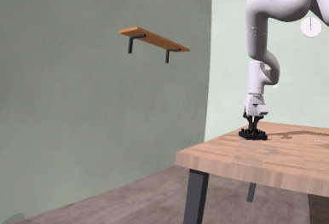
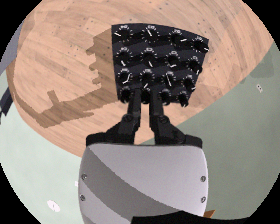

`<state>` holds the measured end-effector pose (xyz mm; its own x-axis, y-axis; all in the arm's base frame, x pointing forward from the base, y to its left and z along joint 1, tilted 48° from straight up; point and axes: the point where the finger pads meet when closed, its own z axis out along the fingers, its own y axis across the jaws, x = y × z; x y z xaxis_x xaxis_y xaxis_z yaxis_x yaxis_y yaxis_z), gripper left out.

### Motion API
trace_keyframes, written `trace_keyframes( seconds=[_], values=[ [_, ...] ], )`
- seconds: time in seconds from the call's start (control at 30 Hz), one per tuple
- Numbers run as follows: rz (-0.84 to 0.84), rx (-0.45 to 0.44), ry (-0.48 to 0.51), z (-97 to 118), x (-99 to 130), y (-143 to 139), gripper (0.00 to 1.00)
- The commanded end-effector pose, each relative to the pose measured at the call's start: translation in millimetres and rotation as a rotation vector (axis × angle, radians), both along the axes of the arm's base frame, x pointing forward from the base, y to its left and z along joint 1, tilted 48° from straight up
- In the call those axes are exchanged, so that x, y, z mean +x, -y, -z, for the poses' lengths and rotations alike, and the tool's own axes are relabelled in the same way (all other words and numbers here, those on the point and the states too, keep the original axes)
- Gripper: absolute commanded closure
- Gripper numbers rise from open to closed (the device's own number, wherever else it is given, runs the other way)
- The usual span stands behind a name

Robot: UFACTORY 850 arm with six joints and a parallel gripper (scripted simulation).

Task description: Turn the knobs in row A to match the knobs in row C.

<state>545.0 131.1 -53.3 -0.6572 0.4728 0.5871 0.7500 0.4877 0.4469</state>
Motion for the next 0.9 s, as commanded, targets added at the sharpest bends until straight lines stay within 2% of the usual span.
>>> trace_keyframes(
  seconds=[0.0, 0.33, 0.87],
  values=[
    [-0.022, 0.002, 0.027, -0.5, 0.8, 0.5, 0.92],
    [-0.087, 0.010, 0.097, -0.5, 0.8, 0.5, 0.92],
    [-0.290, 0.032, 0.318, -0.5, 0.8, 0.5, 0.92]
  ],
)
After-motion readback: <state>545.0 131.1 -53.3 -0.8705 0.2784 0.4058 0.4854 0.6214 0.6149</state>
